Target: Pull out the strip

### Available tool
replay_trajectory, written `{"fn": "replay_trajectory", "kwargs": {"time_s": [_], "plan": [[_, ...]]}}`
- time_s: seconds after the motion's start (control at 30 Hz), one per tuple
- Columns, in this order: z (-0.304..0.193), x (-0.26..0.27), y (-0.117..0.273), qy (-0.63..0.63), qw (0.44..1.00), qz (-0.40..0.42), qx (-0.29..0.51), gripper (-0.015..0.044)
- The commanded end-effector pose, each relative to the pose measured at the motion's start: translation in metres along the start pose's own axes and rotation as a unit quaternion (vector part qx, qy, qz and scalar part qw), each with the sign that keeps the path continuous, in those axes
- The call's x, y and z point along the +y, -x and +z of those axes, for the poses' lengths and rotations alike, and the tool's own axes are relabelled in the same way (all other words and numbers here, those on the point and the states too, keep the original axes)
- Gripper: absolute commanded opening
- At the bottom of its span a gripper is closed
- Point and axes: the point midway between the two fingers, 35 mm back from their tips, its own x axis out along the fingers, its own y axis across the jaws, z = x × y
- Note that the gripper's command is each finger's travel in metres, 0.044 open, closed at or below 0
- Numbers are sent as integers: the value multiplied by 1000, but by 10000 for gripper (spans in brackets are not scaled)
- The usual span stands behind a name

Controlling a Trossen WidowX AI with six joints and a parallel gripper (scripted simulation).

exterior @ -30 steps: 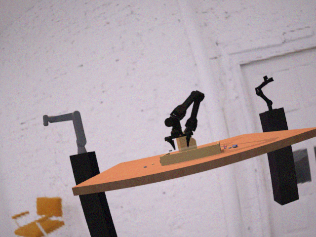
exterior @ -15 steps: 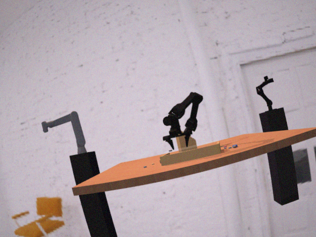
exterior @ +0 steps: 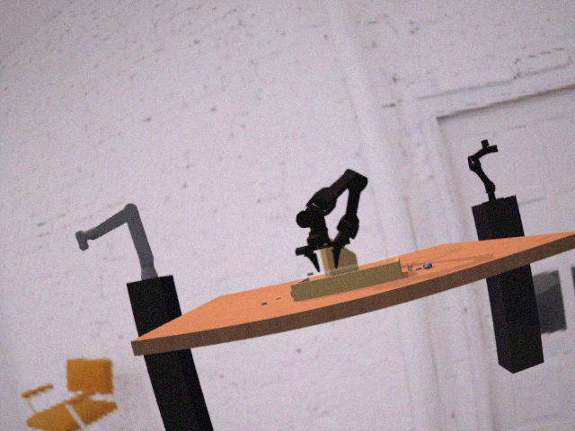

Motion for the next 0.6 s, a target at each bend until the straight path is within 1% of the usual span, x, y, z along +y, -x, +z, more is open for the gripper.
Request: {"fn": "replay_trajectory", "kwargs": {"time_s": [0.0,0.57], "plan": [[2,1,-5,0,1000,1,-3,250],[2,1,-33,0,1000,2,-3,250]]}}
